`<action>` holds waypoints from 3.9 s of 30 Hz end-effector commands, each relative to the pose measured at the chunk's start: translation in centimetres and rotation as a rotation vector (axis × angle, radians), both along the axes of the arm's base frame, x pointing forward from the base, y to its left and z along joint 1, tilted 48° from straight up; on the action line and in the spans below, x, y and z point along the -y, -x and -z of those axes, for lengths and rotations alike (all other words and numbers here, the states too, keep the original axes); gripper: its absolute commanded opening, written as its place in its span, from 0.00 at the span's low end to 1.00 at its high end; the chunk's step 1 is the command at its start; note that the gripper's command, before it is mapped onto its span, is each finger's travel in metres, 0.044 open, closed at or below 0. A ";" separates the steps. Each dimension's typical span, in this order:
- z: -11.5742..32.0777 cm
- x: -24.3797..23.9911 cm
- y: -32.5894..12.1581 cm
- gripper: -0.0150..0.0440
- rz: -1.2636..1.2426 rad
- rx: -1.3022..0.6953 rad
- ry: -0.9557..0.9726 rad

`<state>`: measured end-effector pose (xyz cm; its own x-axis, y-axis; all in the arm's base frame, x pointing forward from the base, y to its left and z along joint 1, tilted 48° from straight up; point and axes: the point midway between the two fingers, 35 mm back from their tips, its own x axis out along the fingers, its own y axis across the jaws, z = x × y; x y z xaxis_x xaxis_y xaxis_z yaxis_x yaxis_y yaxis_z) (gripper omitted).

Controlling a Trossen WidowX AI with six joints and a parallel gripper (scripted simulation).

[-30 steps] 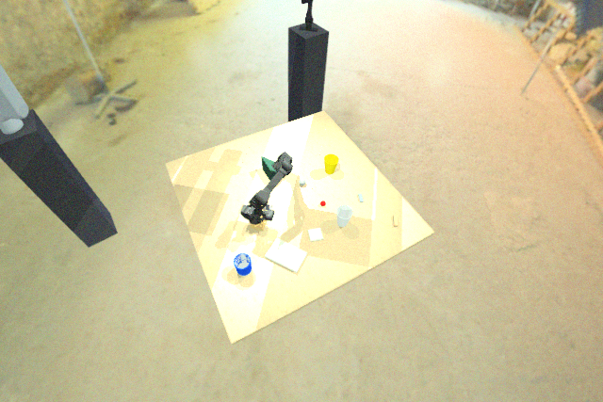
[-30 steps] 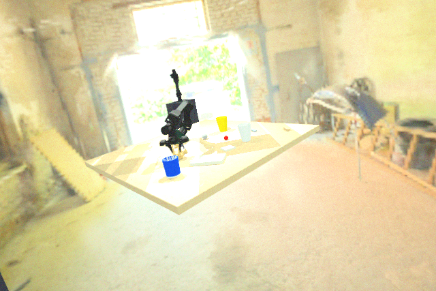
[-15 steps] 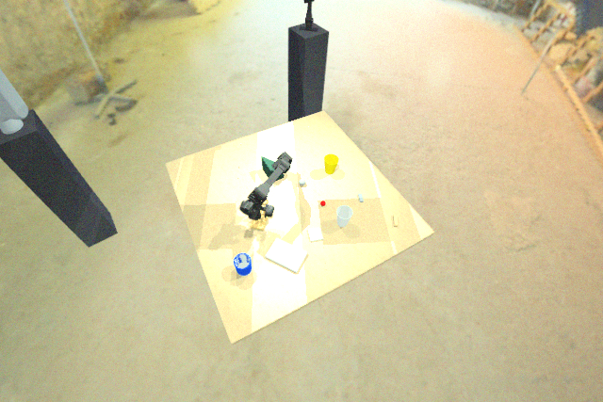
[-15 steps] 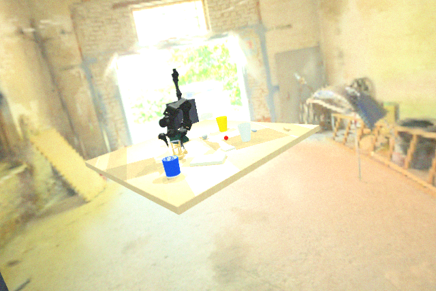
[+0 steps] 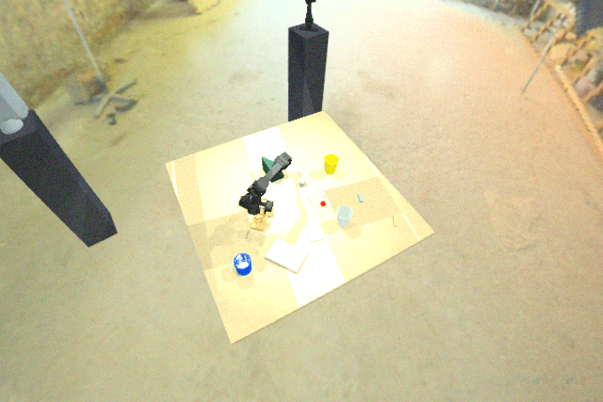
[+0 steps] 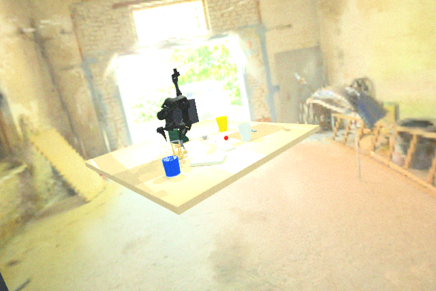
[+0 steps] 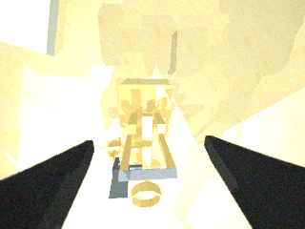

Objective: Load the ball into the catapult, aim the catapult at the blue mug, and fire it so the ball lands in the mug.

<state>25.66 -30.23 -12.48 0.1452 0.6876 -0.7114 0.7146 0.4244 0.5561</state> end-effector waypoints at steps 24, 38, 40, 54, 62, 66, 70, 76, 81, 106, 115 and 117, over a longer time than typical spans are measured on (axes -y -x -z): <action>4.5 -4.8 -0.9 1.00 -0.004 -0.022 -0.035; 6.0 -6.5 -1.1 1.00 -0.004 -0.021 -0.036; 6.2 -6.7 -1.1 1.00 -0.004 -0.021 -0.036; 6.1 -6.5 -1.0 0.51 -0.009 -0.021 -0.033; 5.6 -5.9 -1.0 0.35 -0.009 -0.021 -0.032; 2.8 -3.1 -0.4 0.25 -0.007 -0.020 -0.032; 2.7 -3.0 -0.5 0.25 -0.007 -0.020 -0.033; 3.2 -3.5 -0.7 0.25 -0.007 -0.020 -0.033; 3.8 -4.1 -0.8 0.25 -0.007 -0.019 -0.034; 5.8 -6.3 -1.2 0.25 -0.017 -0.021 -0.036; 5.8 -6.3 -1.2 0.61 -0.017 -0.021 -0.036; 5.8 -6.3 -1.2 0.70 -0.017 -0.021 -0.036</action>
<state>26.88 -23.86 -18.37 0.1183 0.7151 -0.6889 0.7185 0.4172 0.5565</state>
